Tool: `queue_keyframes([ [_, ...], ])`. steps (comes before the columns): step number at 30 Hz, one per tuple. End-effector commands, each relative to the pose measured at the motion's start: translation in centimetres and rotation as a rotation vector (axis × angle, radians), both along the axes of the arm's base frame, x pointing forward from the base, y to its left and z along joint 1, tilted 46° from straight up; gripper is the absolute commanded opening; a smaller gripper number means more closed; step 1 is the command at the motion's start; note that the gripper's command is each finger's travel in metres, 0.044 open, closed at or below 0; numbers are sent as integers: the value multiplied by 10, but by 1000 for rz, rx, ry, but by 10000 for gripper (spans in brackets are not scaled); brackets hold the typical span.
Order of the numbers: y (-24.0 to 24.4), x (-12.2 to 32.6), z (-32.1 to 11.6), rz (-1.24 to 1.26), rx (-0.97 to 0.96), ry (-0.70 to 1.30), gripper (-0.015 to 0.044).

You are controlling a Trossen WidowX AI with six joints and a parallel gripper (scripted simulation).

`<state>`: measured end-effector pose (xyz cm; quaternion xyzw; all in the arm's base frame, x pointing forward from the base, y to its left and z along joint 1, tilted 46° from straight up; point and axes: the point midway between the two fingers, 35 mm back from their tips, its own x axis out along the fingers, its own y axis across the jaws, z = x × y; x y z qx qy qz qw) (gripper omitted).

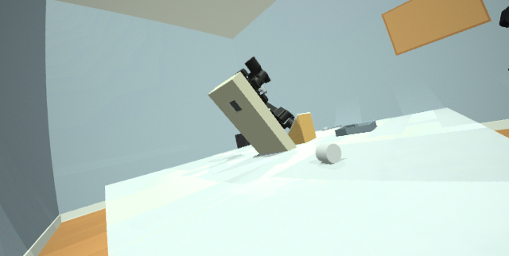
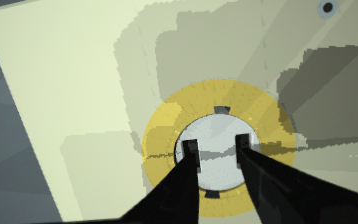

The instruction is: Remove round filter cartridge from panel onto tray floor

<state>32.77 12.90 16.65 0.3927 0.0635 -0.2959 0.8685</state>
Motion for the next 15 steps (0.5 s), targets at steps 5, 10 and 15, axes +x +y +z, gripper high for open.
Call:
queue_keyframes([
  [5,-1,2,-2,2,-3,5,108],
  [10,-1,2,-2,2,-3,5,108],
  [15,-3,4,-3,2,-3,5,108],
])
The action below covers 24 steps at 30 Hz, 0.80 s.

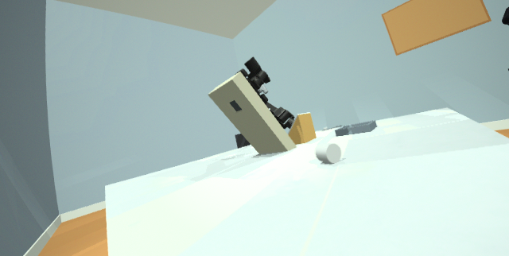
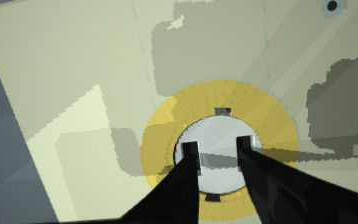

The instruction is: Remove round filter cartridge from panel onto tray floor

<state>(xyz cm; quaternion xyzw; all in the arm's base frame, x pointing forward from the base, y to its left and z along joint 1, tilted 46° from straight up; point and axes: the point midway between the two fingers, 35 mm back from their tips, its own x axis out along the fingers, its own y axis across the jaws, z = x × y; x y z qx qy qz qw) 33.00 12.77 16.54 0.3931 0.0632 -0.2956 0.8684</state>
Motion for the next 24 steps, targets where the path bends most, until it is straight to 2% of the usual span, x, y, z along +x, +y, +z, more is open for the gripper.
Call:
queue_keyframes([
  [1,-2,2,-2,2,-4,5,108],
  [24,-6,10,-5,2,-4,5,108],
])
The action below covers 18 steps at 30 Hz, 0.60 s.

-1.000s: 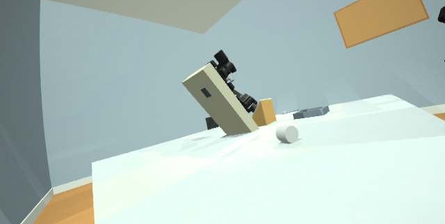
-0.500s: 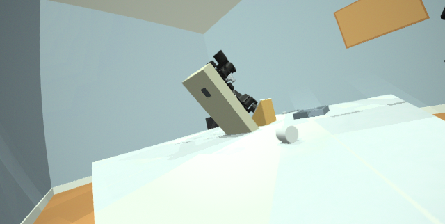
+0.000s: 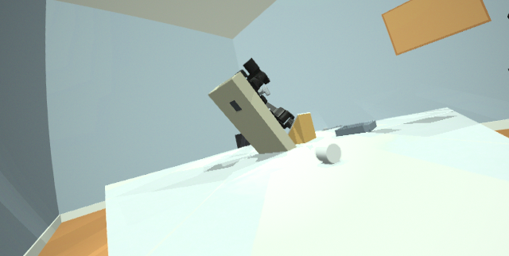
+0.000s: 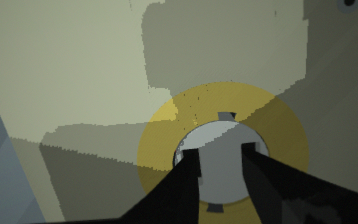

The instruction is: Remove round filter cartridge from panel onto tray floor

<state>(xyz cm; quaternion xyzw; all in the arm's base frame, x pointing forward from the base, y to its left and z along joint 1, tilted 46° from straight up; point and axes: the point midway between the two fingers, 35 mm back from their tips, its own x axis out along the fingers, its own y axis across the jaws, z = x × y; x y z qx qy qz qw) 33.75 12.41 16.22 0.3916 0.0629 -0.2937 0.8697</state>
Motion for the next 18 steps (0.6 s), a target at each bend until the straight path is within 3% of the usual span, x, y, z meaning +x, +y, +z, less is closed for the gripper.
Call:
queue_keyframes([
  [1,-3,3,-2,-2,0,6,108],
  [18,-5,7,-4,-2,0,6,108],
])
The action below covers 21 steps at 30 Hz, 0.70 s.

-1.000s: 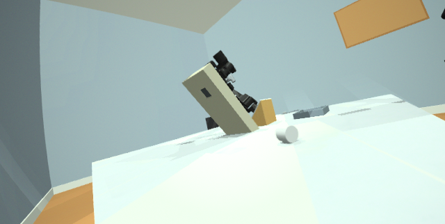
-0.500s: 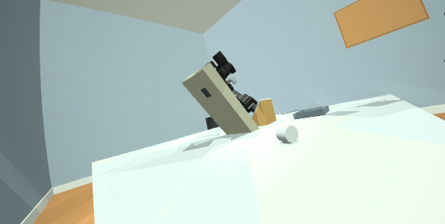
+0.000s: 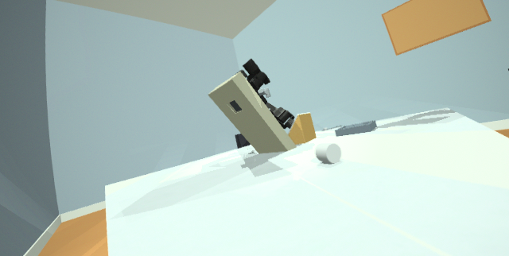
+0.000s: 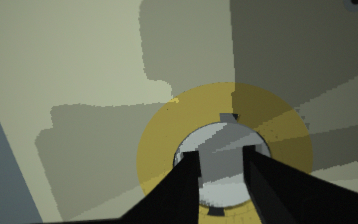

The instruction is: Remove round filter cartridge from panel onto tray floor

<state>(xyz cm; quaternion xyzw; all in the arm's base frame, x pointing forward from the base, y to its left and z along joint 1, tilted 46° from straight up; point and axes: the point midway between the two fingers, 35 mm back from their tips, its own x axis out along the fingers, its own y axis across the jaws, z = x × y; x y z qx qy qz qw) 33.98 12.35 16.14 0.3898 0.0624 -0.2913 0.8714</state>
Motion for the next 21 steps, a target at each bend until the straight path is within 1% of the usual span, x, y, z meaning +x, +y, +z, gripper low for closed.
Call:
queue_keyframes([
  [1,-4,5,-3,-7,4,8,108],
  [4,-4,5,-3,-7,4,8,108],
  [13,0,0,0,1,-1,0,48],
  [15,0,0,0,1,-1,0,0],
  [18,-1,1,-1,6,-15,9,0],
  [21,-3,3,-2,30,-81,51,0],
])
